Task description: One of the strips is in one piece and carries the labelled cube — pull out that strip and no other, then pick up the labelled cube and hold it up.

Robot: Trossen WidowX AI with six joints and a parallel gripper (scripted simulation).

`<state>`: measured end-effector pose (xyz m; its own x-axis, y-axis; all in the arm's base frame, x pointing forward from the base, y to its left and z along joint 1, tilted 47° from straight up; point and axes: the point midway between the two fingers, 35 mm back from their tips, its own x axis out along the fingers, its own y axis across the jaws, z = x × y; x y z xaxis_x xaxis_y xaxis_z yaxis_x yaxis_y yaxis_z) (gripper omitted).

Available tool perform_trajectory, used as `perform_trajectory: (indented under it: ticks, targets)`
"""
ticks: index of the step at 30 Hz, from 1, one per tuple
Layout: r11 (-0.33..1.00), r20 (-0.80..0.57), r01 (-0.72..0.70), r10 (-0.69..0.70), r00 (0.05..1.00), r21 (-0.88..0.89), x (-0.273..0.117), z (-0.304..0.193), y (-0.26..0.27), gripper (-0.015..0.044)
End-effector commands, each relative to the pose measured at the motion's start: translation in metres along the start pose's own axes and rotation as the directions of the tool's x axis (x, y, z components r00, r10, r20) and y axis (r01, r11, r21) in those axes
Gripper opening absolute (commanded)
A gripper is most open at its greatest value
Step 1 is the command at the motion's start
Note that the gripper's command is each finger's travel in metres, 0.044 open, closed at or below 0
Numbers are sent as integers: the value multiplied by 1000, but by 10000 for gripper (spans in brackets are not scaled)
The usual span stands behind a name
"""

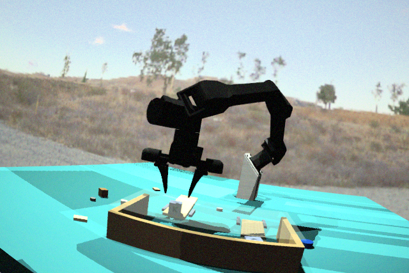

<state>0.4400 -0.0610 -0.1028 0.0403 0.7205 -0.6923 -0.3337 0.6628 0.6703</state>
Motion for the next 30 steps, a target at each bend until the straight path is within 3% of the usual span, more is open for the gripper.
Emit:
perform_trajectory:
  ticks: [1,27,30]
  targets:
    - [1000,1,-5,5,1000,6,7,-1,0,250]
    - [1000,2,-7,7,1000,6,43,-1,1,250]
    - [1000,0,-2,2,1000,-3,42,2,1,171]
